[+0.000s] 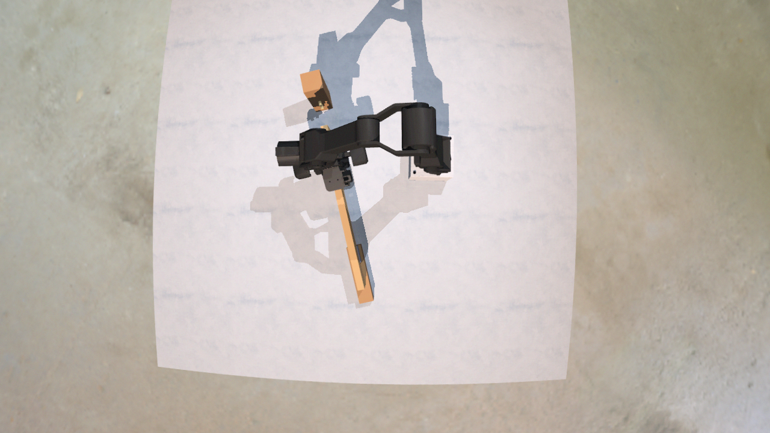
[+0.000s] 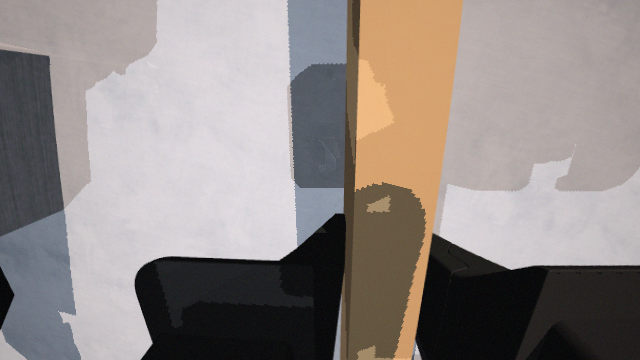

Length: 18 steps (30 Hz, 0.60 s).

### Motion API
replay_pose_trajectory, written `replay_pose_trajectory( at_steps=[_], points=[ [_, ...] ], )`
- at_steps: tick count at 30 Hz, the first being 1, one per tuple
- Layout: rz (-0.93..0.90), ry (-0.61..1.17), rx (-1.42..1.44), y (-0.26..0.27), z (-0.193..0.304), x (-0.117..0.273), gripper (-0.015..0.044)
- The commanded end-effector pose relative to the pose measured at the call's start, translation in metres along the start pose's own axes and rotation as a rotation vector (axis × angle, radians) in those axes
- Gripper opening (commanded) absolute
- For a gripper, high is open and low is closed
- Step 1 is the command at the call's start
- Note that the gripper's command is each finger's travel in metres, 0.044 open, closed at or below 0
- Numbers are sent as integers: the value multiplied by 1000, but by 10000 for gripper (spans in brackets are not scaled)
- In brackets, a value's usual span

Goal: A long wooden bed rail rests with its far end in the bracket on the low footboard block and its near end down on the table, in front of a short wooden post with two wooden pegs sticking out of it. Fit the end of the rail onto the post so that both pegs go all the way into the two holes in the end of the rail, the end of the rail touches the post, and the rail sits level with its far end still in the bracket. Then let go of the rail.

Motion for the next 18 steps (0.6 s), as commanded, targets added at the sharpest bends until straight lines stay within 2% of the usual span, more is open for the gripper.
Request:
replay_pose_trajectory(
  at_steps=[1,18],
  points=[
    [0,0,1,0,0,-2,0],
    [0,0,1,0,0,2,0]
  ],
)
Point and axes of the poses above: the point midway between the two fingers, 35 mm back from their tips, its own x axis back along the fingers, its own y axis across the jaws, z = x × y, the point moved 10 cm from there along x, back along the fingers, and after that the axes turned 12 degrees about -x, right-handed, at the moved point
